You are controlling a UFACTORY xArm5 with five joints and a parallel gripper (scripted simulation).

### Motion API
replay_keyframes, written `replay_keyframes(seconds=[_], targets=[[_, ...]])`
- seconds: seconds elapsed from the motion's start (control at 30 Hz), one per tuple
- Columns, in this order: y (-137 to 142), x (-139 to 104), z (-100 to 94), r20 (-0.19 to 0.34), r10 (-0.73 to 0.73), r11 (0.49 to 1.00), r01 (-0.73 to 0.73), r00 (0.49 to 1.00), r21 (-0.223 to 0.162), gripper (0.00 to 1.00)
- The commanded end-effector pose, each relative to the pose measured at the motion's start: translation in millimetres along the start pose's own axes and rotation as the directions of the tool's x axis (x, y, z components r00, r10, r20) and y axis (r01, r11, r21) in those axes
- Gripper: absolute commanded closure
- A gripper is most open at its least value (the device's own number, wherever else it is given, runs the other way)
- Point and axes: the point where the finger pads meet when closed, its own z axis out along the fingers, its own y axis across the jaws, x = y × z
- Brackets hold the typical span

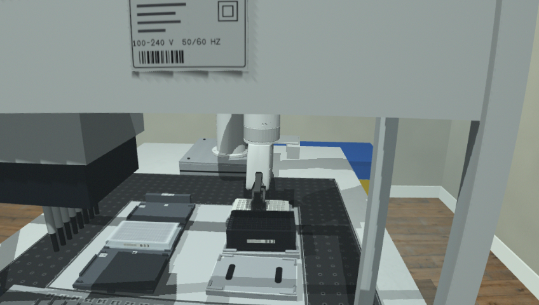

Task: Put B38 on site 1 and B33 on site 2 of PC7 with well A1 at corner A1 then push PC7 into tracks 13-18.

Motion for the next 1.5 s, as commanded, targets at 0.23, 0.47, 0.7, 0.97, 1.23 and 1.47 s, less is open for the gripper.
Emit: replay_keyframes(seconds=[0.23,0.47,0.7,0.97,1.23,1.47], targets=[[1.3,0.4,-1.0,-0.013,0.0,1.0,0.0,1.0,0.001,1.0],[1.3,0.4,-1.0,-0.013,0.0,1.0,0.0,1.0,0.001,1.0],[1.3,0.4,-1.0,-0.013,0.0,1.0,0.0,1.0,0.001,1.0],[1.3,0.4,-3.0,-0.013,0.0,1.0,0.0,1.0,0.001,1.0],[1.3,0.3,-8.3,-0.013,0.0,1.0,0.0,1.0,0.001,1.0],[1.3,0.3,-11.7,-0.013,0.0,1.0,0.0,1.0,0.001,1.0]])
